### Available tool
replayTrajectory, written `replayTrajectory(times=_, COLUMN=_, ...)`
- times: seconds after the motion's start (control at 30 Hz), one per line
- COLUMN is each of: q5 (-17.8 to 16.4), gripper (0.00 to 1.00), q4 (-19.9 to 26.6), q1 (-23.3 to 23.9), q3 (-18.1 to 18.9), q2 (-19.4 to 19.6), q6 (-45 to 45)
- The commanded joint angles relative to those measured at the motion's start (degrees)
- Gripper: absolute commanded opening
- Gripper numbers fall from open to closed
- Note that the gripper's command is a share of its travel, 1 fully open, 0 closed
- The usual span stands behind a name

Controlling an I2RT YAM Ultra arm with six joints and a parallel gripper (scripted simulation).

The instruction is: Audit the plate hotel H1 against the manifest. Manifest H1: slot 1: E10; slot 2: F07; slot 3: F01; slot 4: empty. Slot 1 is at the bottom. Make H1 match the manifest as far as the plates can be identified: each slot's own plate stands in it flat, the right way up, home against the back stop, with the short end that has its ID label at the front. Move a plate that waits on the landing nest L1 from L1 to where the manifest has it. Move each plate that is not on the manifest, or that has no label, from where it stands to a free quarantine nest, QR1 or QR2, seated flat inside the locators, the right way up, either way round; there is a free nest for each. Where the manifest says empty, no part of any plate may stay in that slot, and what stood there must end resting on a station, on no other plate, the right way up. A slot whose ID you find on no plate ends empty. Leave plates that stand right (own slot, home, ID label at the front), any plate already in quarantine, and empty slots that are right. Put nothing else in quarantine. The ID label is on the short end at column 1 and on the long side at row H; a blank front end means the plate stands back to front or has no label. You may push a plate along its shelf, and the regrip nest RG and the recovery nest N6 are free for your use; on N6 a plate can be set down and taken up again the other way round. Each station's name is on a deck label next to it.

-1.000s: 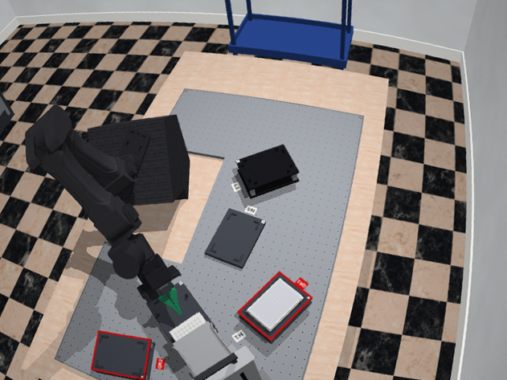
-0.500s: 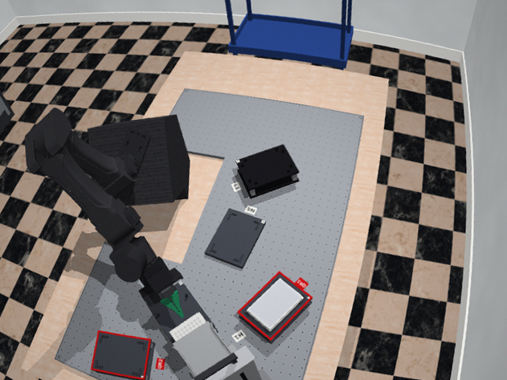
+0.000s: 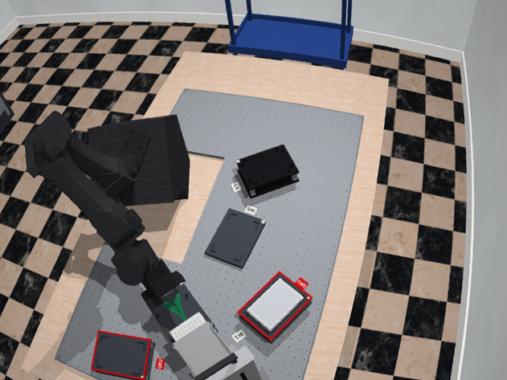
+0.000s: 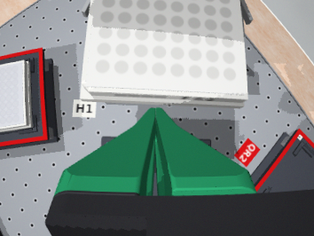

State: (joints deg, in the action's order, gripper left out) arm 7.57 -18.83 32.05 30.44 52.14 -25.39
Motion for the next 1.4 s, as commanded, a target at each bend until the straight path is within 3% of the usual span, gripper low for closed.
replayTrajectory(times=0.0, q5=-0.16, gripper=0.00, q4=-1.19, q1=-0.88, q3=2.02, q2=0.86, q6=0.24)
replayTrajectory(times=1.37, q5=1.36, gripper=0.00, q4=0.20, q1=-2.39, q3=7.44, q2=5.94, q6=0.30)
